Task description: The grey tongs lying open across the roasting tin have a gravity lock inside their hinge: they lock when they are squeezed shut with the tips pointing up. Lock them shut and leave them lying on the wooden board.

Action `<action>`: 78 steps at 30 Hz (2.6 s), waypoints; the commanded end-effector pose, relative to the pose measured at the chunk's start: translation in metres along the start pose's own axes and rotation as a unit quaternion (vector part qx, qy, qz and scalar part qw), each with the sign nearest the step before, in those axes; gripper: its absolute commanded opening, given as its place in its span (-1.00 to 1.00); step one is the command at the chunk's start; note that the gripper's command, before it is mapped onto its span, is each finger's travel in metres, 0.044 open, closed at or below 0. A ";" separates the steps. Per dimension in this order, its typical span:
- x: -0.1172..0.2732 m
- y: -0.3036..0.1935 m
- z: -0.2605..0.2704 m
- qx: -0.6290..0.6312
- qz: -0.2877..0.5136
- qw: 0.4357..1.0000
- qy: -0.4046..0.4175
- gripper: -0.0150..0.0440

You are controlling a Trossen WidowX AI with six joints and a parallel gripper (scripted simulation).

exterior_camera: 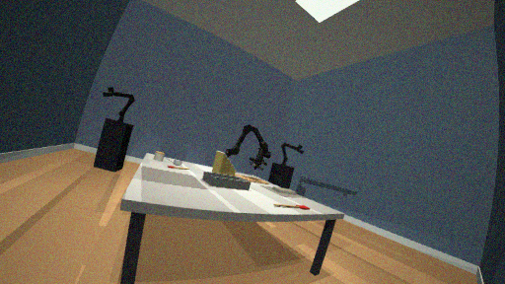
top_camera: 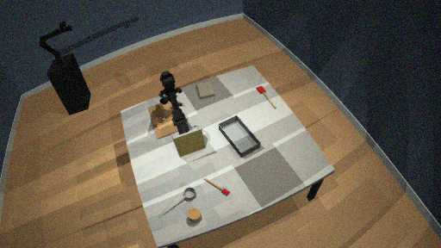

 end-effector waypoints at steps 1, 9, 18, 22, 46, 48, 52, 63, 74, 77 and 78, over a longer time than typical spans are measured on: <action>0.006 0.008 0.009 0.018 -0.010 1.000 -0.009 -1.00; 0.016 0.022 0.029 0.061 -0.026 0.998 -0.020 -1.00; 0.028 0.035 0.052 0.104 -0.050 0.993 -0.031 -1.00; 0.034 0.039 0.063 0.123 -0.061 0.990 -0.036 -1.00; 0.018 0.040 0.065 0.087 -0.196 0.977 0.002 -1.00; 0.017 0.040 0.064 0.083 -0.216 0.973 0.005 -1.00; 0.013 0.038 0.062 0.080 -0.254 0.964 0.010 -1.00; 0.010 0.028 0.058 0.087 -0.361 0.929 0.007 -1.00; 0.012 0.011 0.059 0.123 -0.454 0.883 -0.013 -1.00; 0.012 0.006 0.061 0.137 -0.474 0.869 -0.021 -1.00; 0.013 0.005 0.061 0.139 -0.478 0.867 -0.022 -1.00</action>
Point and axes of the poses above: the point midway between the two fingers, 35 mm back from their tips, its own x axis back along the fingers, its own z axis across the jaws, y = z × x, the point moved 2 cm from there along x, back along the fingers, and after that the axes turned 6 degrees about x, right-handed, at the moved point
